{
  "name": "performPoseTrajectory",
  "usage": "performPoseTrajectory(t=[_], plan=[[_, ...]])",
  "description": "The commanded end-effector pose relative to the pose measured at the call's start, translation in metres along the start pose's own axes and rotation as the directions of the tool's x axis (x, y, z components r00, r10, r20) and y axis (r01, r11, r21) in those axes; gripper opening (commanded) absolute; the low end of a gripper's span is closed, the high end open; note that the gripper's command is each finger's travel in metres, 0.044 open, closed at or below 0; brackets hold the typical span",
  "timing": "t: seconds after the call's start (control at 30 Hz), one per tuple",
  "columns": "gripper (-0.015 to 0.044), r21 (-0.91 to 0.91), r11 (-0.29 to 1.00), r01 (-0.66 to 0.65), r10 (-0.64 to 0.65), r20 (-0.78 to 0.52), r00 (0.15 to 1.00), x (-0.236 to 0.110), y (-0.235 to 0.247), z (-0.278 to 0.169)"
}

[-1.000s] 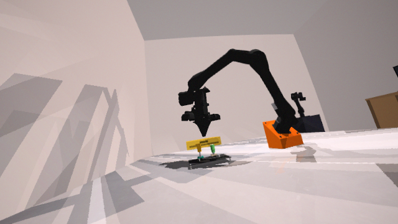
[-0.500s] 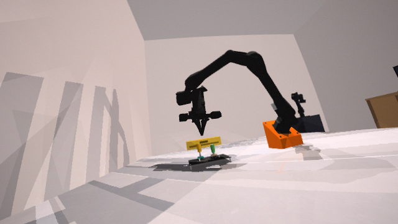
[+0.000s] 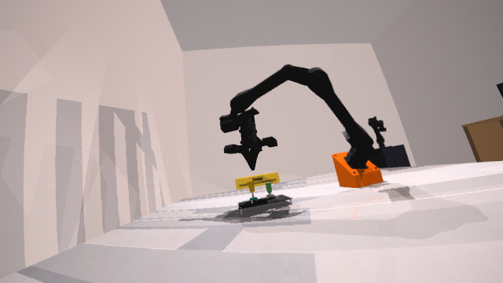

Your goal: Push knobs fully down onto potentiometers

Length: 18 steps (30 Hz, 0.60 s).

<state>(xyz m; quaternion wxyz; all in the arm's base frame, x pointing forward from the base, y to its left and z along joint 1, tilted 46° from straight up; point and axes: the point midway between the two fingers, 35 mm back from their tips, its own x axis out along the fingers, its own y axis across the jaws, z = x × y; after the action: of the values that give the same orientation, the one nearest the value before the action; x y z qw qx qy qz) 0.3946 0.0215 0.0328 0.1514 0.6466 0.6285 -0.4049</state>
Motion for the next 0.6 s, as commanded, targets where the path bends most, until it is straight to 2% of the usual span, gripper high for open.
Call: performPoseTrajectory(t=[0.0,0.27,0.57], plan=[[0.0,0.139,0.99,0.006,-0.007,0.005,1.0,-0.0003,0.0021,-0.0009],[0.0,0.405,0.914,0.011,-0.015,0.006,1.0,-0.0027,0.0055,-0.0029],[0.0,0.666,0.746,0.013,-0.024,0.007,1.0,-0.0053,0.0091,-0.005]])
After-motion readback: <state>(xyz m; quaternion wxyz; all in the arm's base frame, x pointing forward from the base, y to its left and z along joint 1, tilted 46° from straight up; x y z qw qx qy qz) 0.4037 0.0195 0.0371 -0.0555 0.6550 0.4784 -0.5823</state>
